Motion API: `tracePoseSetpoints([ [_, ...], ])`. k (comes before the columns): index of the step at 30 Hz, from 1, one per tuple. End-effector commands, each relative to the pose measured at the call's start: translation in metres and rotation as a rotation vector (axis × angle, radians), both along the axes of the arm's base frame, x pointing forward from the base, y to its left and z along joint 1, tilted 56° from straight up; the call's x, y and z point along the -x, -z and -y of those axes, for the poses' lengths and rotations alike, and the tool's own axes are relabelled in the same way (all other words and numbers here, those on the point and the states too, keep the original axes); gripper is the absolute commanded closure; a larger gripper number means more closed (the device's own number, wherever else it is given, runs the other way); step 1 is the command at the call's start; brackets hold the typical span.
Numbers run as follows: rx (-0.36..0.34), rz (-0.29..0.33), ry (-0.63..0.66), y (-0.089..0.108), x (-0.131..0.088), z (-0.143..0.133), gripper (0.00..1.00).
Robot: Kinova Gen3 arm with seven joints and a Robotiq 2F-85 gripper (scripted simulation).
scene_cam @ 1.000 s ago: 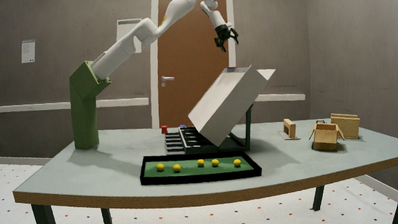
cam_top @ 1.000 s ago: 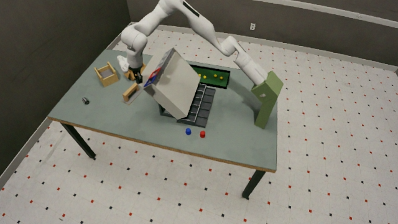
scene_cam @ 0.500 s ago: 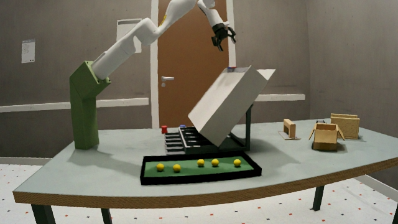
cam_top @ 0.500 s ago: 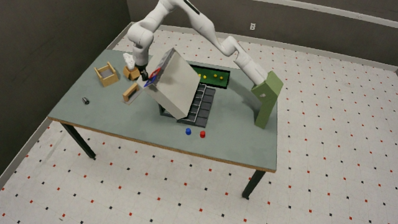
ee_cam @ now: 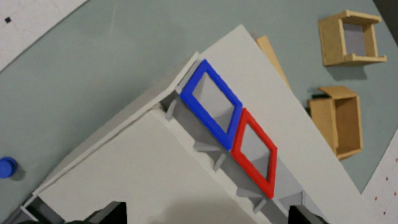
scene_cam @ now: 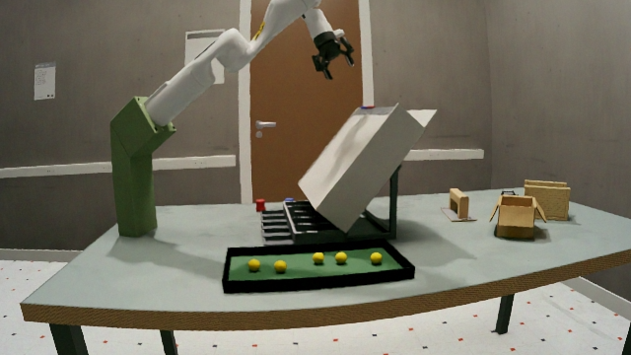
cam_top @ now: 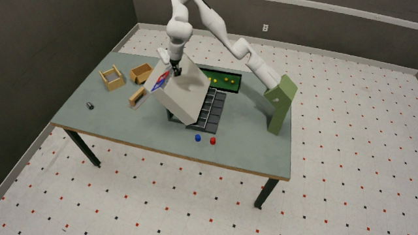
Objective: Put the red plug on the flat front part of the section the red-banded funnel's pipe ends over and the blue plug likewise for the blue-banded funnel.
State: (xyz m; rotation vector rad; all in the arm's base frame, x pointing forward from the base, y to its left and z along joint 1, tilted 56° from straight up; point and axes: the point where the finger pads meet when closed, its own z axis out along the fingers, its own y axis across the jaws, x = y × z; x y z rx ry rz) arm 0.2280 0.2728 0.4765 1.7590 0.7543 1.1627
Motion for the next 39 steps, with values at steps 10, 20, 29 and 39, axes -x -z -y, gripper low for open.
tracePoseSetpoints([
  [10, -0.003, -0.006, 0.001, 0.039, 0.042, 0.072, 0.0],
  [20, 0.002, -0.005, 0.007, 0.085, 0.089, 0.165, 0.0],
  [29, 0.002, -0.005, 0.007, 0.091, 0.096, 0.178, 0.0],
  [39, 0.008, -0.005, 0.021, 0.13, 0.028, 0.185, 0.0],
])
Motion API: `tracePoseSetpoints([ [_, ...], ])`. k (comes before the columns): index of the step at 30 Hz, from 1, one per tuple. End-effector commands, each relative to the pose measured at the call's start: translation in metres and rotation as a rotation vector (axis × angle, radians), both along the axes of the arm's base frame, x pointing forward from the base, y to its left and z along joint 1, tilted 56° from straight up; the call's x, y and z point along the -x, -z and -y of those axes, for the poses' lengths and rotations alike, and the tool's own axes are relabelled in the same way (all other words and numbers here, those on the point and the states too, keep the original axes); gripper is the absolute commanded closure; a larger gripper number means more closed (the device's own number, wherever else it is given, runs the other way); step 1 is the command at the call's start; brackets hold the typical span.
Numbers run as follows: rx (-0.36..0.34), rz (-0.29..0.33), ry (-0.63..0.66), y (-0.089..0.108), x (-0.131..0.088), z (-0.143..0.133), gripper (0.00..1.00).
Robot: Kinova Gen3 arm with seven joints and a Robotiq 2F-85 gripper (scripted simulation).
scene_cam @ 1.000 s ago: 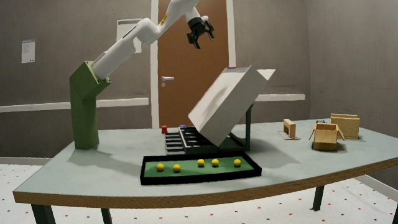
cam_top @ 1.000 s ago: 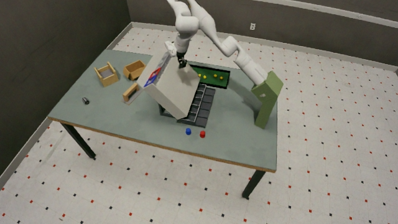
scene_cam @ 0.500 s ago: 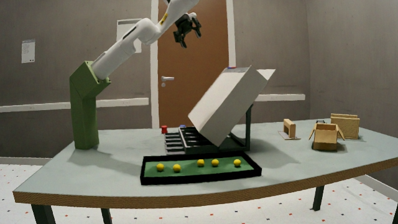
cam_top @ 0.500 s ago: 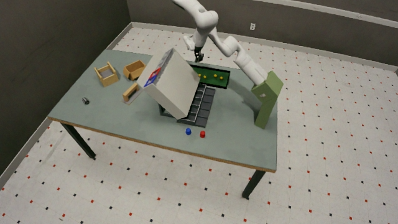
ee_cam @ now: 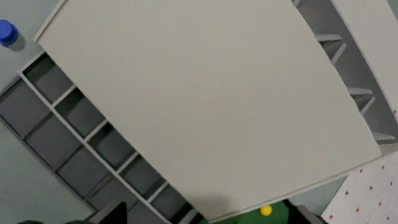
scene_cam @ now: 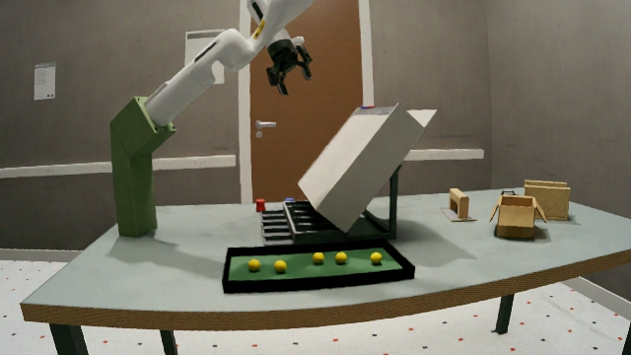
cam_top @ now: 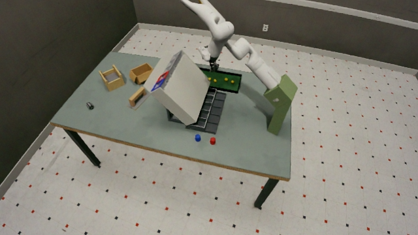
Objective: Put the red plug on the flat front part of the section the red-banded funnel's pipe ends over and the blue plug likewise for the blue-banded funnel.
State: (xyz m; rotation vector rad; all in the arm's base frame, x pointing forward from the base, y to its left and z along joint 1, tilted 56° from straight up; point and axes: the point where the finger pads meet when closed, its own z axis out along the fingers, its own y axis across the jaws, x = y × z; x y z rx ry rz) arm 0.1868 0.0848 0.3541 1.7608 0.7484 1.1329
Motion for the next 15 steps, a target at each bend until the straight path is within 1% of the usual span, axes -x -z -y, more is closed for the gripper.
tracePoseSetpoints([
  [1, -0.005, 0.007, 0.002, 0.008, -0.013, -0.003, 0.0],
  [7, -0.005, 0.007, 0.002, 0.008, -0.013, -0.003, 0.0],
  [8, -0.006, 0.004, -0.003, 0.05, -0.066, 0.008, 0.0],
  [15, -0.006, 0.004, -0.003, 0.053, -0.069, 0.009, 0.0],
])
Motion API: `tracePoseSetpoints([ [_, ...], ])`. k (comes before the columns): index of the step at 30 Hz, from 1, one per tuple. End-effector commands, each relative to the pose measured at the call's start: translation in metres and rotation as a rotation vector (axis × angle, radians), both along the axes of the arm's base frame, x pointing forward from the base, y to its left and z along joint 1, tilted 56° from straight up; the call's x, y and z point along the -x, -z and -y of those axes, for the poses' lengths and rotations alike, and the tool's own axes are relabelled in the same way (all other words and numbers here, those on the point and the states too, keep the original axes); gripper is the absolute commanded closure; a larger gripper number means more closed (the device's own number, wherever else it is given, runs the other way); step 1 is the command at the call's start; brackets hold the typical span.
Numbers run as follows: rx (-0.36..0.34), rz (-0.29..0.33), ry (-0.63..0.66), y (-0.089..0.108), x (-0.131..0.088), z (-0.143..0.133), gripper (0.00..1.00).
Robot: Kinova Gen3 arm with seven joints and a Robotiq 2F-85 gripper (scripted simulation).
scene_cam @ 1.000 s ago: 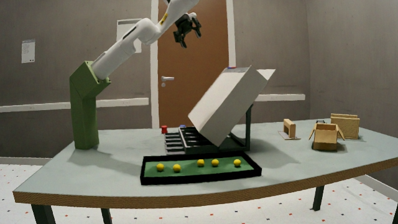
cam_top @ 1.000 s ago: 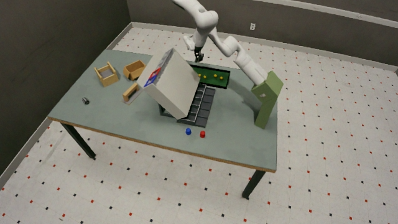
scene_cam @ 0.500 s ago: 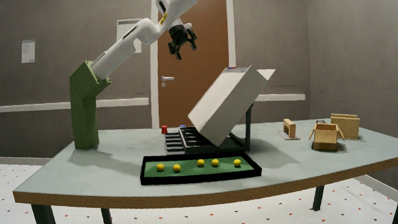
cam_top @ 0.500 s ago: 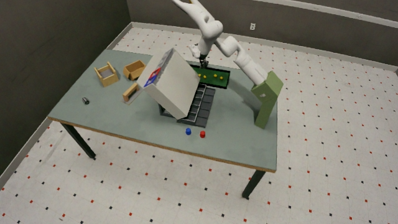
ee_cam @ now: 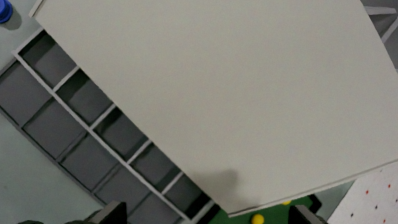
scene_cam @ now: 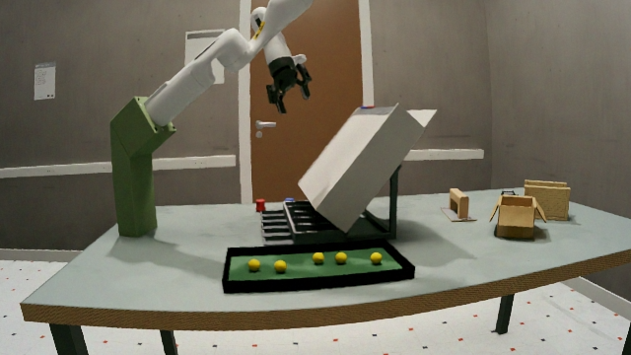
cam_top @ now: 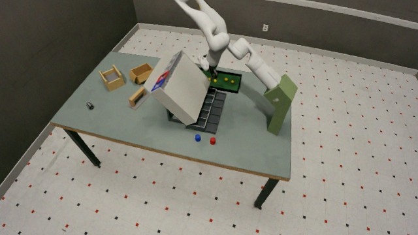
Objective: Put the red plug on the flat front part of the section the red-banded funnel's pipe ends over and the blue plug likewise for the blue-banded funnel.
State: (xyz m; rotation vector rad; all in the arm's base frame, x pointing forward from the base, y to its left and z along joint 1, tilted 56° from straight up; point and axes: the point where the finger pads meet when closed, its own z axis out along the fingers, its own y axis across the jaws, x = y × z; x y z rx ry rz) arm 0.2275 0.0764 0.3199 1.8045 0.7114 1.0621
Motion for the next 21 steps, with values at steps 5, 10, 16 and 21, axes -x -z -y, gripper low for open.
tracePoseSetpoints([
  [5, 0.0, 0.045, -0.064, 0.0188, -0.0286, 0.0003, 0.0],
  [10, -0.275, -0.031, 0.052, 0.0161, -0.0234, -0.0002, 0.0],
  [16, -0.39, -0.038, 0.065, 0.0161, -0.0234, -0.0002, 0.0],
  [21, -0.494, -0.051, 0.071, 0.0161, -0.0234, -0.0002, 0.0],
])
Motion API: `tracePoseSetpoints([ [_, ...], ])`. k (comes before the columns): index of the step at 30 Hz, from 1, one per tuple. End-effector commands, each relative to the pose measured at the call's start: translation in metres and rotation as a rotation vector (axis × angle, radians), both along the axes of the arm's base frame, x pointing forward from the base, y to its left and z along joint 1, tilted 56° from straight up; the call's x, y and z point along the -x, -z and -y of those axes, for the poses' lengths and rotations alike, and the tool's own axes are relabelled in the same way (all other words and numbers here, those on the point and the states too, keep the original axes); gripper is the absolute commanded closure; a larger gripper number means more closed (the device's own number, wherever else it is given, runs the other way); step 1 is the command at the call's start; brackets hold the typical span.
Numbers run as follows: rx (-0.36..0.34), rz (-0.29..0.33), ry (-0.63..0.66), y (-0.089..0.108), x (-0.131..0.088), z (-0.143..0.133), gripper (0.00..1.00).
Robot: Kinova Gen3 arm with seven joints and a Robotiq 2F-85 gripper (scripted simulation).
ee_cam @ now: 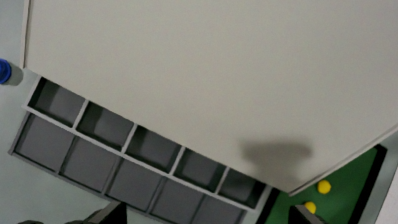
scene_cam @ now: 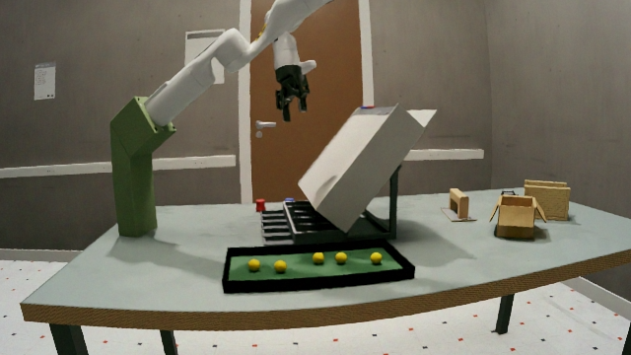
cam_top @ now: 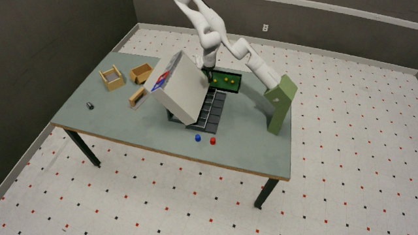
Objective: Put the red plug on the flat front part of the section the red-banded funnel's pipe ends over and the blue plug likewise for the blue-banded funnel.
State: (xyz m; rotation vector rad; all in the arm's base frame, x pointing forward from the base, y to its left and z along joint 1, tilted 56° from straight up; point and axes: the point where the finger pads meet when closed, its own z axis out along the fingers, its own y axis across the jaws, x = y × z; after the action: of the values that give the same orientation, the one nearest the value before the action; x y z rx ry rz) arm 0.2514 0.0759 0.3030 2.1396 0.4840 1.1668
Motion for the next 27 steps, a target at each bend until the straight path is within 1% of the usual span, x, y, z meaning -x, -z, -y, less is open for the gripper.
tracePoseSetpoints([
  [1, -0.135, -0.013, -0.008, -0.0007, 0.0006, -0.0007, 0.0],
  [5, -0.135, -0.013, -0.008, -0.0007, 0.0006, -0.0007, 0.0],
  [6, -0.392, -0.027, 0.02, -0.0004, 0.0002, -0.0002, 0.0],
  [8, -0.42, -0.03, 0.021, -0.0004, 0.0002, -0.0002, 0.0],
  [10, -0.479, -0.034, 0.027, -0.0004, 0.0002, -0.0002, 0.0],
  [11, -0.52, -0.036, 0.03, -0.0004, 0.0002, -0.0002, 0.0],
  [22, -0.522, -0.036, 0.03, -0.0004, 0.0002, -0.0002, 0.0],
  [23, -0.509, -0.042, 0.045, -0.0011, 0.0001, 0.0001, 0.5],
  [27, -0.509, -0.042, 0.045, -0.0011, 0.0001, 0.0001, 0.5],
])
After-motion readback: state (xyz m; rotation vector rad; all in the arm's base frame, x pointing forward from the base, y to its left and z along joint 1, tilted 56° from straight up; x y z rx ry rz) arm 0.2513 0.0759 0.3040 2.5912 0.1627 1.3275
